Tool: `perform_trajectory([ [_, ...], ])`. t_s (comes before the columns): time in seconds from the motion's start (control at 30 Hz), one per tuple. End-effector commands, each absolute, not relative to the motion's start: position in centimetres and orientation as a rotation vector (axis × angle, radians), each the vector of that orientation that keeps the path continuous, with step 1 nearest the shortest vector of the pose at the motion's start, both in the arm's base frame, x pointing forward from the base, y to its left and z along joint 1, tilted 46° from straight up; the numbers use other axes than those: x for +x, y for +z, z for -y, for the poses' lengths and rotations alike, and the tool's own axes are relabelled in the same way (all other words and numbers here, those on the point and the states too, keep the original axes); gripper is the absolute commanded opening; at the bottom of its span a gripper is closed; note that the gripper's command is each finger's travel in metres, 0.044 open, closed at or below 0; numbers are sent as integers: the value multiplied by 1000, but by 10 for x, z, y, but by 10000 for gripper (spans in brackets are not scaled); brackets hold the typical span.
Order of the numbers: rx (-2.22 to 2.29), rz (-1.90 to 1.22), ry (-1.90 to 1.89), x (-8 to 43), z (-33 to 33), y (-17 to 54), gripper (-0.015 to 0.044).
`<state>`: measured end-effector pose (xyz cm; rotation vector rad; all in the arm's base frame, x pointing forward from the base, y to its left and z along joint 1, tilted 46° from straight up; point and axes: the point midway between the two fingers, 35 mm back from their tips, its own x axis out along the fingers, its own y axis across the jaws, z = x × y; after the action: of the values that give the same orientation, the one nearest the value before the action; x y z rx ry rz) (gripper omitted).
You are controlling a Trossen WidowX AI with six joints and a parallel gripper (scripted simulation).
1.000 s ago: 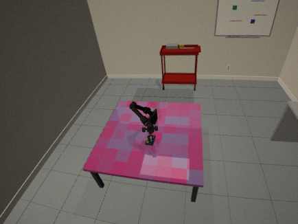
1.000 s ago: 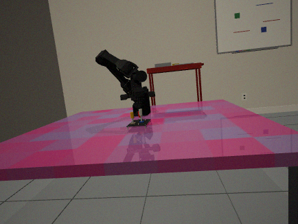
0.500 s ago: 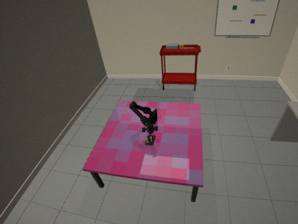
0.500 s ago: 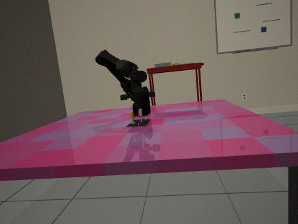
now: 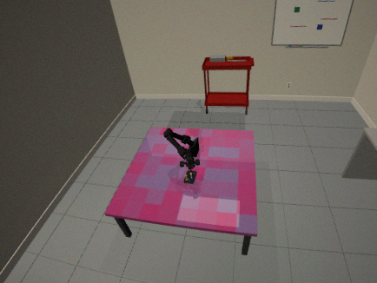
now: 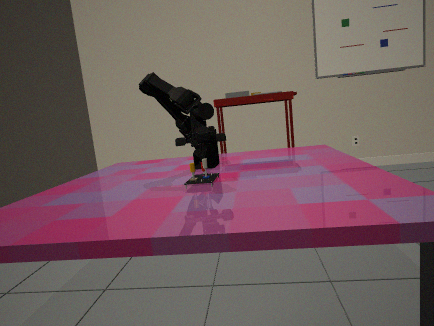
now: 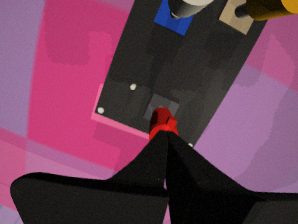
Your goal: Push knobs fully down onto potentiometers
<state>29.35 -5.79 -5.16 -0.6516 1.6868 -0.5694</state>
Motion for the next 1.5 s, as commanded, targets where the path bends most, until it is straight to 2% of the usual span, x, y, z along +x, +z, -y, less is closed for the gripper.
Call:
perform_trajectory([
  [0.0,-643,-1695,-580,293,65,-57,0],
  [1.47,-644,-1695,-580,291,70,-63,0],
])
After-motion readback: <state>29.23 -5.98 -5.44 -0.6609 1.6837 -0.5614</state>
